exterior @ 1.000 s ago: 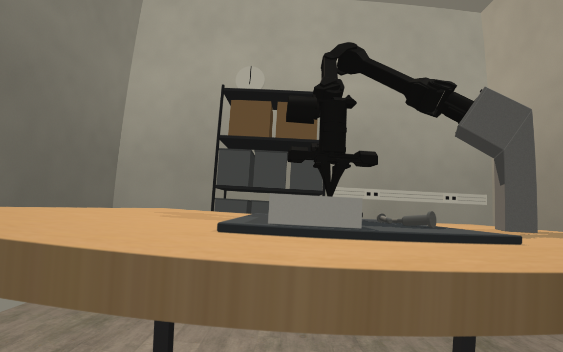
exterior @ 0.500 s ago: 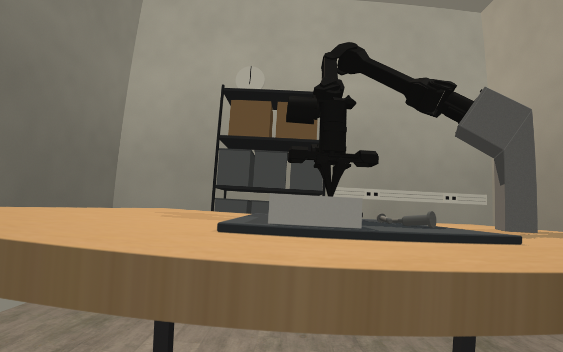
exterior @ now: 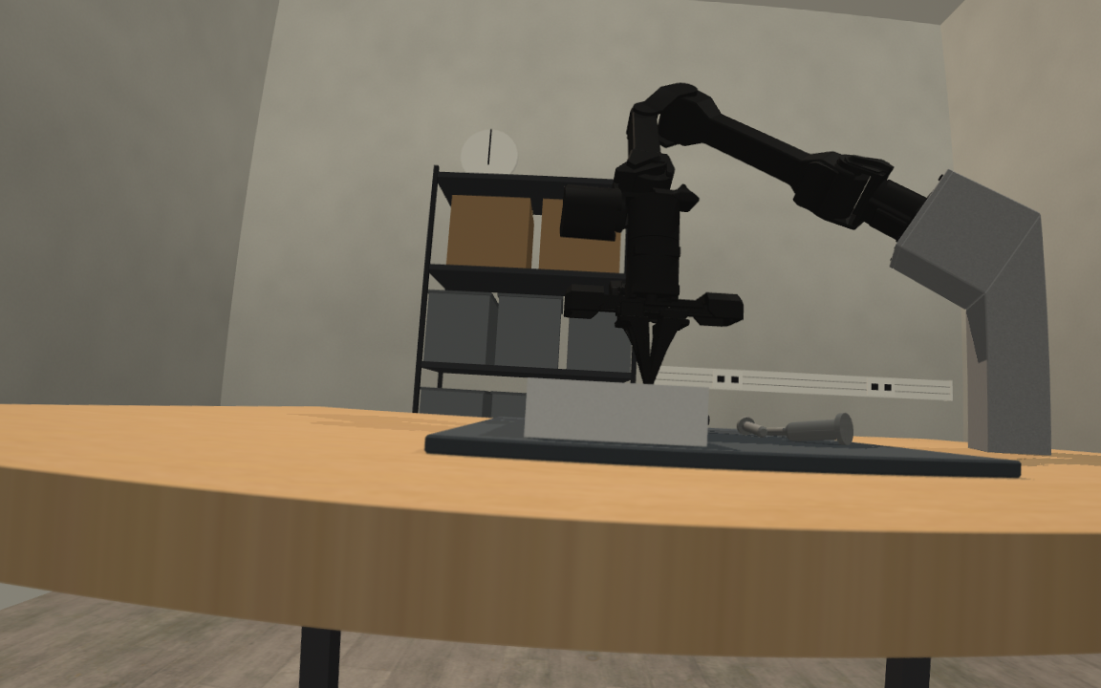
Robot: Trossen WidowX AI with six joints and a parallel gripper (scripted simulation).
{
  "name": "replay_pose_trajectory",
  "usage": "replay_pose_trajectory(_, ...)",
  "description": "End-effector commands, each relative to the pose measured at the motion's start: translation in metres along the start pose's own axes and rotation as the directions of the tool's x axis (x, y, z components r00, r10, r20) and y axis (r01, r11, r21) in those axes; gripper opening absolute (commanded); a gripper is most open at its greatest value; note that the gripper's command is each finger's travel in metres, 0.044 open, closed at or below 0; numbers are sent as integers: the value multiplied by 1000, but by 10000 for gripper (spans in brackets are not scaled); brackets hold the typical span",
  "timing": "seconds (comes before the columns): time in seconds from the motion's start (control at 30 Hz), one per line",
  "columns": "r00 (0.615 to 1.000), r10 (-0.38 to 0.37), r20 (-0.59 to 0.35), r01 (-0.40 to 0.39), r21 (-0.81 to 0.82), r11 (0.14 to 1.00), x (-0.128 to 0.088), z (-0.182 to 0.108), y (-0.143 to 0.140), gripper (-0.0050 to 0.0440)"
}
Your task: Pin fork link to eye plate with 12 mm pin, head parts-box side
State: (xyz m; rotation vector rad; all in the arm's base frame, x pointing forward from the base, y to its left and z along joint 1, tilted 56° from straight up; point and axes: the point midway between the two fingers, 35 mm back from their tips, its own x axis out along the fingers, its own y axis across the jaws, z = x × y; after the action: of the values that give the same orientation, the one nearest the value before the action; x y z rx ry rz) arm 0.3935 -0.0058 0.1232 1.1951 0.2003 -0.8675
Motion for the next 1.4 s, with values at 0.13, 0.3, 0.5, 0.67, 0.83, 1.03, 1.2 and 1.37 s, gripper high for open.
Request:
replay_pose_trajectory(0.13,1000,9,0,-9,7,1000,-1,-1,4,-50)
replay_pose_trajectory(0.3,1000,9,0,-9,7,1000,-1,-1,4,-50)
replay_pose_trajectory(0.5,1000,8,0,-8,6,1000,0,-1,4,-50)
replay_pose_trajectory(0.67,1000,8,-1,-8,4,1000,2,0,4,-50)
replay_pose_trajectory(0.83,1000,8,-2,-8,4,1000,6,0,4,-50)
replay_pose_trajectory(1.03,1000,8,-2,-8,4,1000,10,0,4,-50)
replay_pose_trajectory(1.2,1000,9,-2,-9,4,1000,16,0,4,-50)
replay_pose_trajectory(1.37,1000,9,-2,-9,4,1000,22,0,4,-50)
